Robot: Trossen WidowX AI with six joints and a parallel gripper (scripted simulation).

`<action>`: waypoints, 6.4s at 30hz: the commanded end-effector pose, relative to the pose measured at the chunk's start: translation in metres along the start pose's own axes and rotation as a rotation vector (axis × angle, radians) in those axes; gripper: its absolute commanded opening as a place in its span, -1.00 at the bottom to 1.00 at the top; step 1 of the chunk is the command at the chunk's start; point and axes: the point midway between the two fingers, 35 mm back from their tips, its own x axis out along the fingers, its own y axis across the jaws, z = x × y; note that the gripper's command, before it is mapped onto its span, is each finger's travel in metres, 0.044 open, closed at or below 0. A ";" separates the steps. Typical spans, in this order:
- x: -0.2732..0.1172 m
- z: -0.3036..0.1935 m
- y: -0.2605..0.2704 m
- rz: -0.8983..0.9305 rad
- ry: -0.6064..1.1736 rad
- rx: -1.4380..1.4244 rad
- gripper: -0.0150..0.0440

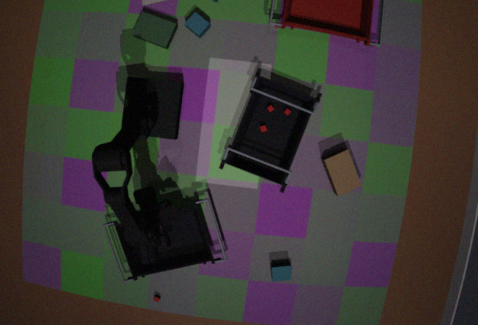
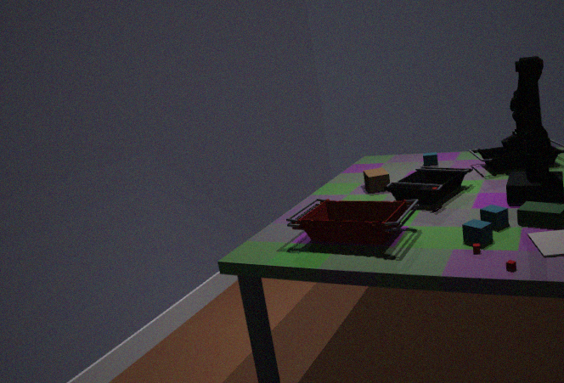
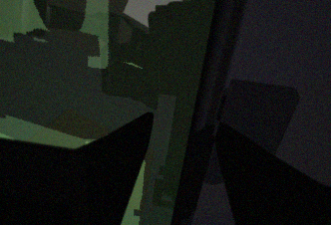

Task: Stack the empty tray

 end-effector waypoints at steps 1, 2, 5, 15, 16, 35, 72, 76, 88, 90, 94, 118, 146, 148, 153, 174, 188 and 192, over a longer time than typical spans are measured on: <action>0.001 0.000 0.001 0.006 0.001 -0.003 0.10; 0.001 0.000 0.001 0.006 0.001 -0.003 0.08; 0.001 0.000 0.001 0.006 0.001 -0.003 0.01; 0.001 0.000 0.001 0.006 0.001 -0.003 -0.22; 0.001 0.000 0.001 0.006 0.001 -0.003 -0.24; -0.062 -0.001 -0.001 0.005 0.001 -0.003 -0.49; -0.158 -0.006 -0.027 0.002 0.001 -0.003 -0.49; -0.173 -0.006 -0.029 0.002 0.001 -0.003 -0.49; -0.176 -0.006 -0.029 0.002 0.001 -0.003 -0.49; -0.176 -0.006 -0.029 0.002 0.001 -0.003 -0.49; -0.176 -0.006 -0.029 0.002 0.001 -0.003 -0.49; -0.176 0.047 -0.035 0.000 -0.007 -0.108 -0.49; -0.178 0.156 -0.020 -0.002 -0.021 -0.327 -0.49; -0.178 0.164 -0.018 -0.002 -0.022 -0.342 -0.49; -0.179 0.182 -0.011 -0.002 -0.025 -0.382 -0.49; -0.181 0.255 0.030 -0.001 -0.034 -0.546 -0.49; -0.182 0.296 0.067 0.001 -0.039 -0.655 -0.49; -0.182 0.307 0.079 0.001 -0.040 -0.687 -0.49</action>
